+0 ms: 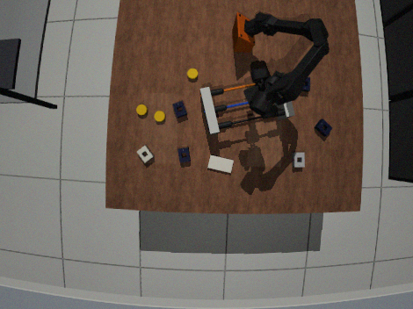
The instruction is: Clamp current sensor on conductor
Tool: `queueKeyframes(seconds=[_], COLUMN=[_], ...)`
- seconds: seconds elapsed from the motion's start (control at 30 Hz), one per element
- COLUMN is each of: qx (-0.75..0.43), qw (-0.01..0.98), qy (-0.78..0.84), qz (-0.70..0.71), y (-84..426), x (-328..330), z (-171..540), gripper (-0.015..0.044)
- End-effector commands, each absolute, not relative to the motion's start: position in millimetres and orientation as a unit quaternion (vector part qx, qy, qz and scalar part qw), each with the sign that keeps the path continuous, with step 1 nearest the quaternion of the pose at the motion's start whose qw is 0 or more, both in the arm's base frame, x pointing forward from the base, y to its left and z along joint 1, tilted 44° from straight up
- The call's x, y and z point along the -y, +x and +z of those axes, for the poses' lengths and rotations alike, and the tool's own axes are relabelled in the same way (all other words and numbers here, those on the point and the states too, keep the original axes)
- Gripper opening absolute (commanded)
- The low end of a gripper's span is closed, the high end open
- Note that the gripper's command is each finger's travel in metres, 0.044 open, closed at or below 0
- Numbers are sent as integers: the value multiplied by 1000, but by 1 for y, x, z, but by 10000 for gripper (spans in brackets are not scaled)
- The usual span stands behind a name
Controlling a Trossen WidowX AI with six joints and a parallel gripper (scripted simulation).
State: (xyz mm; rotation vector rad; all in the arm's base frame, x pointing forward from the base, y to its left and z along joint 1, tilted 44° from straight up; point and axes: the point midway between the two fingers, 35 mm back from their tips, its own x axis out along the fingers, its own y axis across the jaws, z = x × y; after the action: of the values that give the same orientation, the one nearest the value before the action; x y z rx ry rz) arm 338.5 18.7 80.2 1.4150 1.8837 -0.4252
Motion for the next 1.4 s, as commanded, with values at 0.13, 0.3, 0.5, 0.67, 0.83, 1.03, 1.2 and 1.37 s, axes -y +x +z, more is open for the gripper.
queueKeyframes(seconds=[0.13,0.3,0.5,0.67,0.83,1.03,1.2,1.37], qx=[-730,-701,-633,-554,-462,-454,-454,-454], qw=[414,514,626,707,770,775,775,775], qy=[513,451,402,388,400,402,402,402], qz=[-180,-203,-213,-206,-185,-179,-179,-179], y=[323,293,260,237,218,217,217,217], x=[-33,-54,-67,-71,-71,-72,-72,-72], z=[89,103,115,121,125,127,127,127], gripper=[440,440,440,440,440,440,440,440])
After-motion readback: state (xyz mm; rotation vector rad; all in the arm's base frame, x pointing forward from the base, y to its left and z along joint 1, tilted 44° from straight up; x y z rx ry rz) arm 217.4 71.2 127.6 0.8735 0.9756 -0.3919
